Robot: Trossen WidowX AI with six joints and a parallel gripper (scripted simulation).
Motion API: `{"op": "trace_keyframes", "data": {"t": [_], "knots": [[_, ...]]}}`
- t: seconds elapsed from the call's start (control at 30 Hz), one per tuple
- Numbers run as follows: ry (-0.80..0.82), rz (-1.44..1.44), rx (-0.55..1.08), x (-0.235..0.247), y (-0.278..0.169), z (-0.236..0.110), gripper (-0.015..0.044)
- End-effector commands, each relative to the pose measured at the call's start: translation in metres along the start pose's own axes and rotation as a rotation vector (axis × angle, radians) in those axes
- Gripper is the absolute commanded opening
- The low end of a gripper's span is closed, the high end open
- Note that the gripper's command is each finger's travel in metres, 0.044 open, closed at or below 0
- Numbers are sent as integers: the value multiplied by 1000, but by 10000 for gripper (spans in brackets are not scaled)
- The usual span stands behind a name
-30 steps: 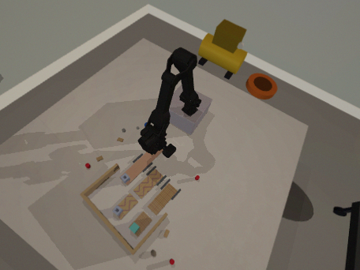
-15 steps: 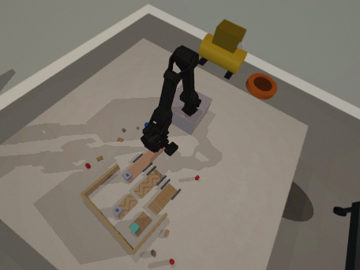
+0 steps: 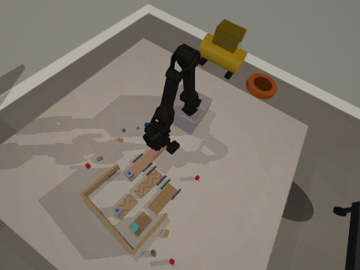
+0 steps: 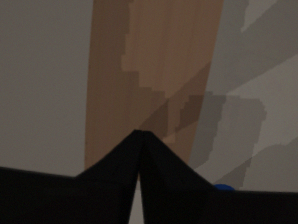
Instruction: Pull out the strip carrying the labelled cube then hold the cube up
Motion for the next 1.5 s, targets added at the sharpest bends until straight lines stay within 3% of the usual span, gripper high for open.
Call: {"op": "trace_keyframes", "data": {"t": [0.0,1.47], "knots": [[5,-1,41,1,-16,5,0],[5,-1,43,3,-39,4,0]]}}
Point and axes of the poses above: the point midway between the two fingers, 35 mm back from their tips, its own z axis out along the fingers, its own x axis across the jaws, y = z × x, the point moved 5 cm from there along -z, back along the fingers, and after that the axes turned 3 degrees about -z, right-handed, at the moved point
